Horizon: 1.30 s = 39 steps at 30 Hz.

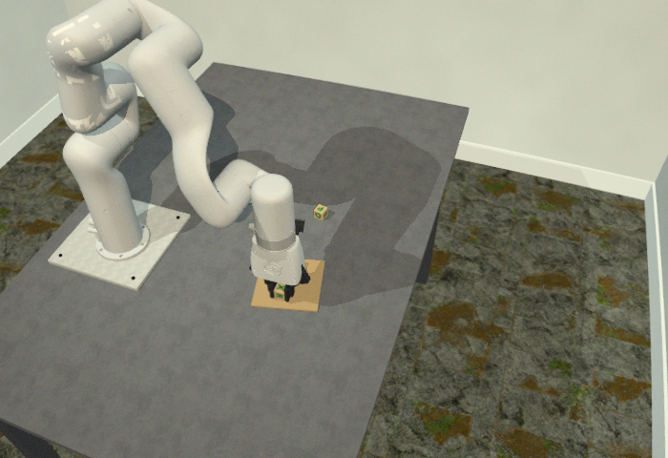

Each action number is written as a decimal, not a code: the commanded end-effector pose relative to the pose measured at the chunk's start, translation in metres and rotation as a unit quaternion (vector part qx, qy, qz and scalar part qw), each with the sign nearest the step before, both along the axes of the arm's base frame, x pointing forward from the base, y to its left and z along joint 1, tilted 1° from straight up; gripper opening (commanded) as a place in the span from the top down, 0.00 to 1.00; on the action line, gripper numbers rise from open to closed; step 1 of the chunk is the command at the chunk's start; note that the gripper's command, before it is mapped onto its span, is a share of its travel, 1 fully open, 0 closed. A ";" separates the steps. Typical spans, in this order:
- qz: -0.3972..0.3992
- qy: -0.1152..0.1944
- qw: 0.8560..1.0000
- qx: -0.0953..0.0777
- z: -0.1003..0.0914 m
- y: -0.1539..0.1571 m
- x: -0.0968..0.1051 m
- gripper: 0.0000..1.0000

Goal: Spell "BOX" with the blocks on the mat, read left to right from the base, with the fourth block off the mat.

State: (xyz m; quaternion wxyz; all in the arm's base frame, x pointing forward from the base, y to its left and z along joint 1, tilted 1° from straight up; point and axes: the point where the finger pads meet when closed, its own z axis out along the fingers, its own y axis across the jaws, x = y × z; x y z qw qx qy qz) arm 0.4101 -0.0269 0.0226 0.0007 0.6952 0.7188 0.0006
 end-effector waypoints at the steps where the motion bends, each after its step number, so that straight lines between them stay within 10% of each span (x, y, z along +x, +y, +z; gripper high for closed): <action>1: 0.000 -0.002 1.000 0.000 0.001 0.000 0.001 0.79; 39: 0.000 -0.002 1.000 0.000 -0.003 0.000 0.001 0.79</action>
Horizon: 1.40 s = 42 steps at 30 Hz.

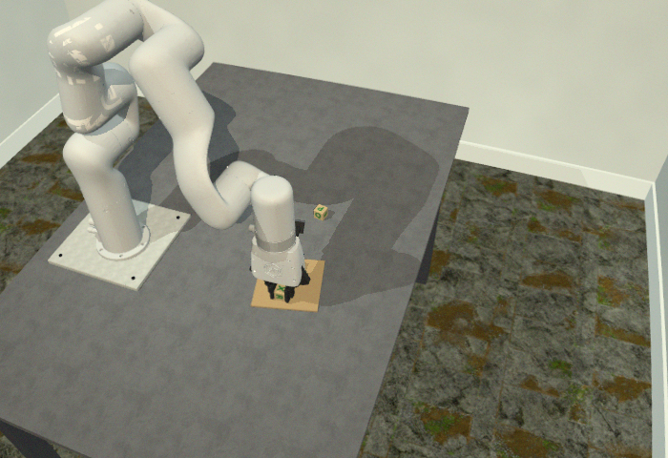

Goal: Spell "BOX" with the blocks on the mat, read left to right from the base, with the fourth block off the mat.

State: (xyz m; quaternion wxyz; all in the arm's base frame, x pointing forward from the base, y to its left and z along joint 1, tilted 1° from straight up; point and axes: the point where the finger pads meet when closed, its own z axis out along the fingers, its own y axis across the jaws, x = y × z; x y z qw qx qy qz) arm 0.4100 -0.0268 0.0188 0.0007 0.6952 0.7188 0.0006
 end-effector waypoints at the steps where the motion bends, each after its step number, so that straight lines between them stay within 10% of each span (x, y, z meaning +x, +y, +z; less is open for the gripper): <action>1: 0.000 -0.002 1.000 0.000 0.001 0.000 0.001 0.79; 29: 0.000 -0.002 1.000 0.000 0.001 0.000 0.001 0.79; 42: 0.000 -0.002 1.000 0.000 0.001 0.000 0.001 0.58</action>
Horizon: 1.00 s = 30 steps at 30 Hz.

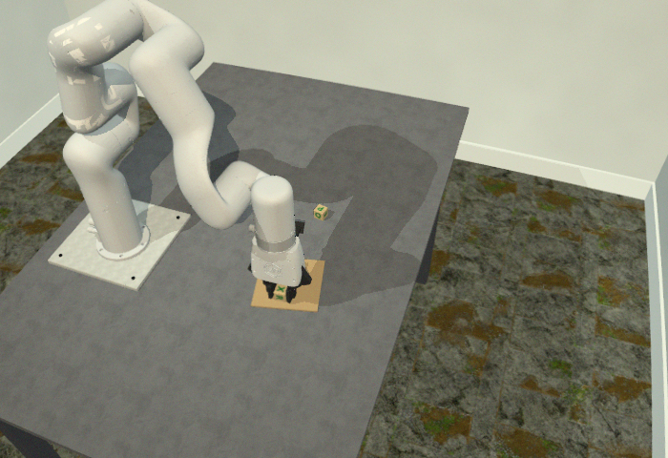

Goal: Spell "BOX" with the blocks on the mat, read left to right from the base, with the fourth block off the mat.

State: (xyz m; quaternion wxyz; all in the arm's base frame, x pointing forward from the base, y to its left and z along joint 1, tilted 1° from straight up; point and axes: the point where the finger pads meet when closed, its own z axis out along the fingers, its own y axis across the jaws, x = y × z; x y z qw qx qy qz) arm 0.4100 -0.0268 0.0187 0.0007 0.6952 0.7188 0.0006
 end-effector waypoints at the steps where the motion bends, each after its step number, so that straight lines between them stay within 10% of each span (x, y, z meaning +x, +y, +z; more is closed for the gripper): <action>1: 0.000 -0.002 1.000 0.000 0.001 0.000 0.001 0.58; 19: 0.000 -0.002 1.000 0.000 0.009 0.000 0.001 0.58; 30: 0.000 -0.002 1.000 0.000 0.062 0.000 0.001 0.58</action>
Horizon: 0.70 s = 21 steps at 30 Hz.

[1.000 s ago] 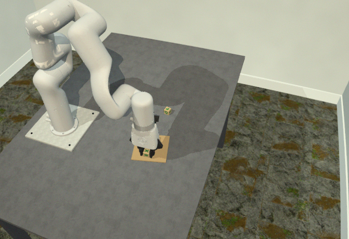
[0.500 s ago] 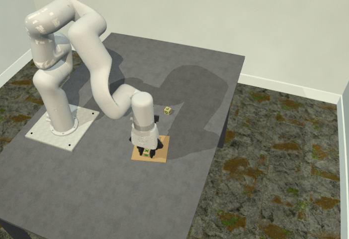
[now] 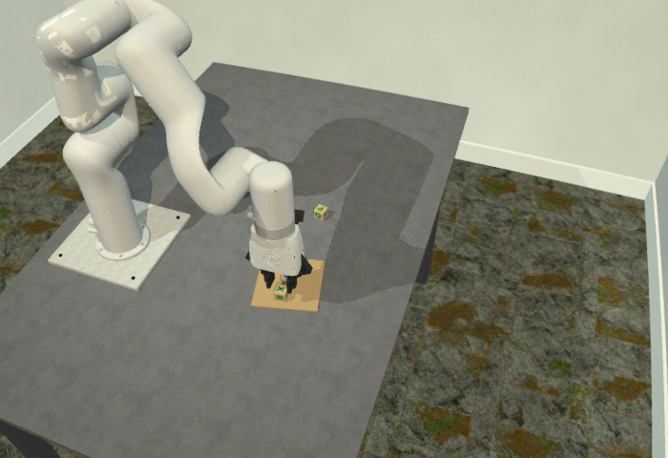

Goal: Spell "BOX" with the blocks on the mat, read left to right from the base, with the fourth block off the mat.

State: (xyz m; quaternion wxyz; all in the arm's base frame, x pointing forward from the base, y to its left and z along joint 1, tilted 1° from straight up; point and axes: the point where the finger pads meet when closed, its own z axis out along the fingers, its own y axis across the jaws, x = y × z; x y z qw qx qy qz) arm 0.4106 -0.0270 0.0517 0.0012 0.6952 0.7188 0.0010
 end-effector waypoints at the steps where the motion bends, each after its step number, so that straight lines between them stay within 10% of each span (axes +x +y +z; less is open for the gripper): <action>1: 0.000 -0.001 1.000 0.000 0.034 0.000 0.000 0.58; 14: 0.000 -0.001 1.000 0.000 0.058 0.000 0.000 0.58; 15: 0.000 -0.001 1.000 0.000 0.058 0.000 0.000 0.00; 21: 0.000 -0.001 1.000 0.000 0.058 0.000 0.000 0.00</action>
